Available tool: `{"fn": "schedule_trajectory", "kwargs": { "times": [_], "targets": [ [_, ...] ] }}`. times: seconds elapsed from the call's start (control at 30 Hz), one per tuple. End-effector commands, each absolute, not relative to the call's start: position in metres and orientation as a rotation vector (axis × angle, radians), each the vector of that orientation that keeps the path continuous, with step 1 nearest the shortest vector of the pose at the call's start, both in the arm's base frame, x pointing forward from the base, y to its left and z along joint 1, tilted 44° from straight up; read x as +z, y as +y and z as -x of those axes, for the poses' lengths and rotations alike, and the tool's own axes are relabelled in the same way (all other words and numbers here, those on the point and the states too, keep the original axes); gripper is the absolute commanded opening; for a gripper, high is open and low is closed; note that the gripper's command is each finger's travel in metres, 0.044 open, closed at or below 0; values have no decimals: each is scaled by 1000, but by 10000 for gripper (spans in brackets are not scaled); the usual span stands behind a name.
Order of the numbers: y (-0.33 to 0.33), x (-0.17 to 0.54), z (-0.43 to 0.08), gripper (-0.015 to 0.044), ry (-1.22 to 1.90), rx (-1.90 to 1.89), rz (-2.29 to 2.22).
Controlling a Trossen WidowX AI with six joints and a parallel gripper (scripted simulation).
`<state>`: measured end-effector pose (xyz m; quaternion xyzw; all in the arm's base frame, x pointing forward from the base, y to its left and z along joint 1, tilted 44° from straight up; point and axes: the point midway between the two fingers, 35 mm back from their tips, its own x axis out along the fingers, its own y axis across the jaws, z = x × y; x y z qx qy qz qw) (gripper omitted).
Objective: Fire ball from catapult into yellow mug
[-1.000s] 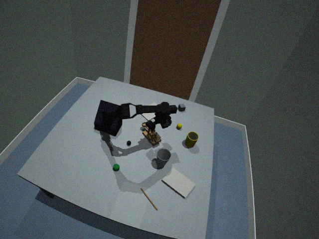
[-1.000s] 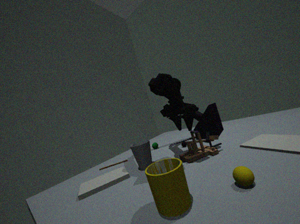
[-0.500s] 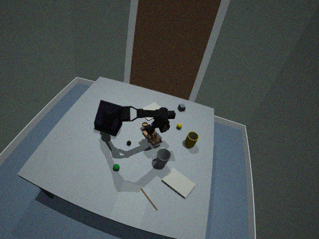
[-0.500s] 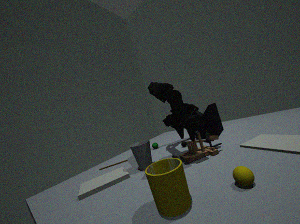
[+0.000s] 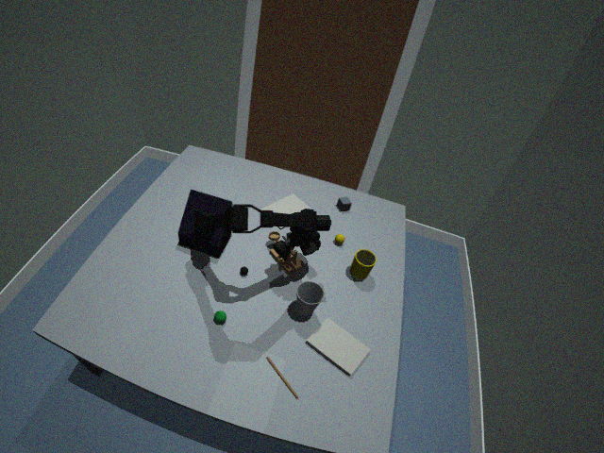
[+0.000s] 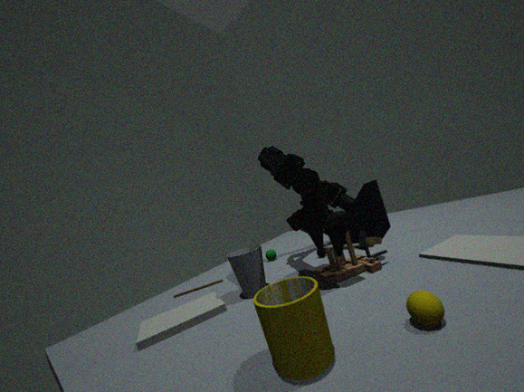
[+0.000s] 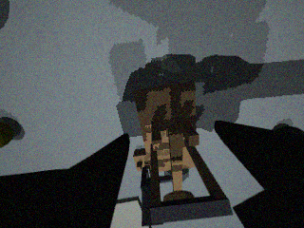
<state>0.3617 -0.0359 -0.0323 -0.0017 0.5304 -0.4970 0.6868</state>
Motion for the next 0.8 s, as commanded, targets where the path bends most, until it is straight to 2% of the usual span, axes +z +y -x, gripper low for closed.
{"fn": "schedule_trajectory", "kwargs": {
  "times": [0.0,0.53,0.77],
  "targets": [
    [-41,-38,-360,440,1191,-1114,13],
    [-57,-53,-358,440,1190,-1115,15],
    [-55,-51,-359,256,1188,-1116,6]
  ]
}}
